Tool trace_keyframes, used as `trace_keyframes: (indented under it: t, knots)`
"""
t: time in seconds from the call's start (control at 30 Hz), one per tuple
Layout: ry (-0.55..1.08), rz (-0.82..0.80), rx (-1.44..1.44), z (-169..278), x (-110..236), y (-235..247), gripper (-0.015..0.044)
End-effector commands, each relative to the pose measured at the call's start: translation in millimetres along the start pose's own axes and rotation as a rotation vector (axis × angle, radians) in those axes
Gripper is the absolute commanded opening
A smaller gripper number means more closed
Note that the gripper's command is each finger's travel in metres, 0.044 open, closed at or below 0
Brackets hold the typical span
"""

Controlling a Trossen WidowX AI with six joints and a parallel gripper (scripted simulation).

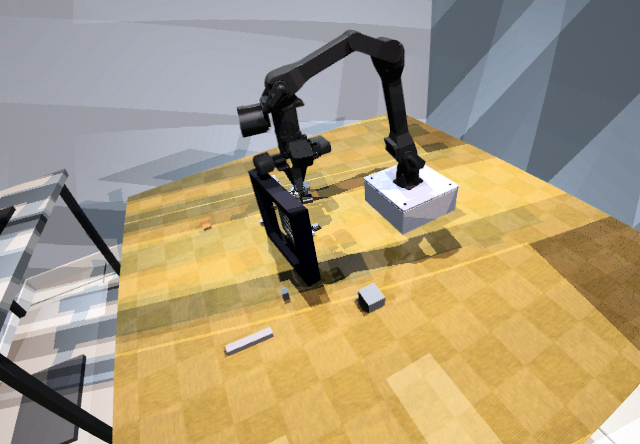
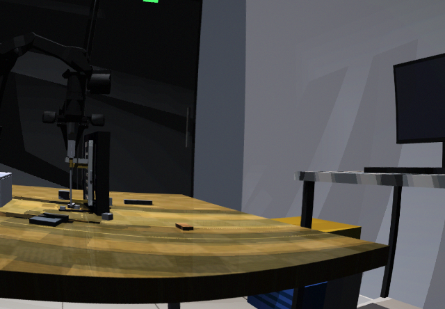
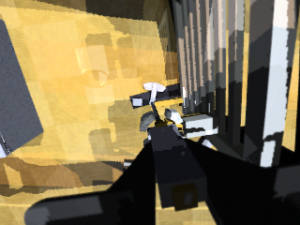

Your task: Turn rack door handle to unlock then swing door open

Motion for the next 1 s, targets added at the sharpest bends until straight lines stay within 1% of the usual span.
trace_keyframes:
  t: [0.0,0.97]
  knots:
    - [-0.004,0.004,-0.088,-1,0,6,0.0011]
    - [-0.005,-0.002,-0.611,-19,0,74,0.0011]
Point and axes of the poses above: the point midway between the two fingers, 35 mm back from their tips, its own x axis back along the fingers, its own y axis across the jaws, z = x × y, the point moved 1 cm from there along x, back along the fingers, and after that the axes turned 14 degrees about -x, right-handed, at the moved point
